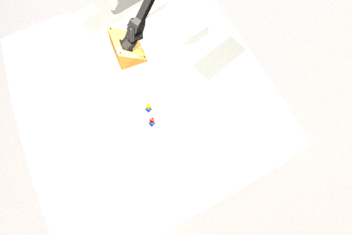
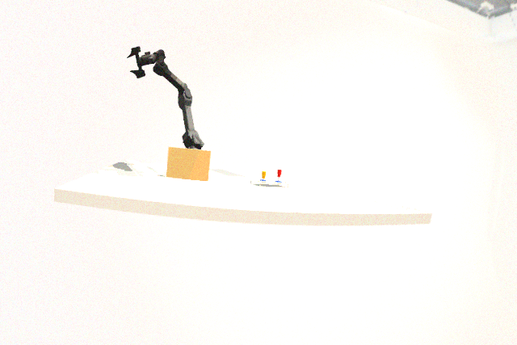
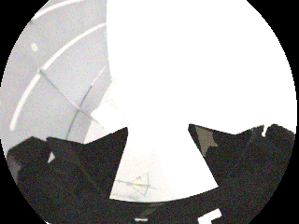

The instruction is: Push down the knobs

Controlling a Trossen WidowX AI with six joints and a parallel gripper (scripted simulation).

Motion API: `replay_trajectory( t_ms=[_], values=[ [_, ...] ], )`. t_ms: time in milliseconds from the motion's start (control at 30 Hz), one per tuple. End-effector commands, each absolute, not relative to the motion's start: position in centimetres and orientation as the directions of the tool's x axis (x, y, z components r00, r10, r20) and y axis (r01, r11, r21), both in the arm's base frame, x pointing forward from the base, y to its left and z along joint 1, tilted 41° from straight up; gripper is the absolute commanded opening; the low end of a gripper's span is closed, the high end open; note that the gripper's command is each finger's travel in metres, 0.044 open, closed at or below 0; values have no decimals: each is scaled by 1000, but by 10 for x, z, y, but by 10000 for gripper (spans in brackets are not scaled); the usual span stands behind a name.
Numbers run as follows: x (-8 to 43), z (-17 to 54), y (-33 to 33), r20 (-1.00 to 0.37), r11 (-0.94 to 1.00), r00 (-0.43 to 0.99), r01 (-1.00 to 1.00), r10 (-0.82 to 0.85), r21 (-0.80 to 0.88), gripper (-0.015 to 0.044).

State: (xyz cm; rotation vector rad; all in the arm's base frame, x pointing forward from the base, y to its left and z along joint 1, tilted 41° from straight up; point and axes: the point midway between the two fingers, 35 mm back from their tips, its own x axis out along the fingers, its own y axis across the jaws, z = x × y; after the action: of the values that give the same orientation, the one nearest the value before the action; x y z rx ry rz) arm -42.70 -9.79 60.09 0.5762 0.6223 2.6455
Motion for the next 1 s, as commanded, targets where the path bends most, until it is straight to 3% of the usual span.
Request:
replay_trajectory(
  t_ms=[0,467,967],
  values=[
    [-427,601,-99,302,-839,-853,-248,427,485,374],
    [-416,579,-199,278,-912,-946,-41,166,408,6],
    [-374,510,-348,122,-941,-954,292,-274,170,0]
  ],
)
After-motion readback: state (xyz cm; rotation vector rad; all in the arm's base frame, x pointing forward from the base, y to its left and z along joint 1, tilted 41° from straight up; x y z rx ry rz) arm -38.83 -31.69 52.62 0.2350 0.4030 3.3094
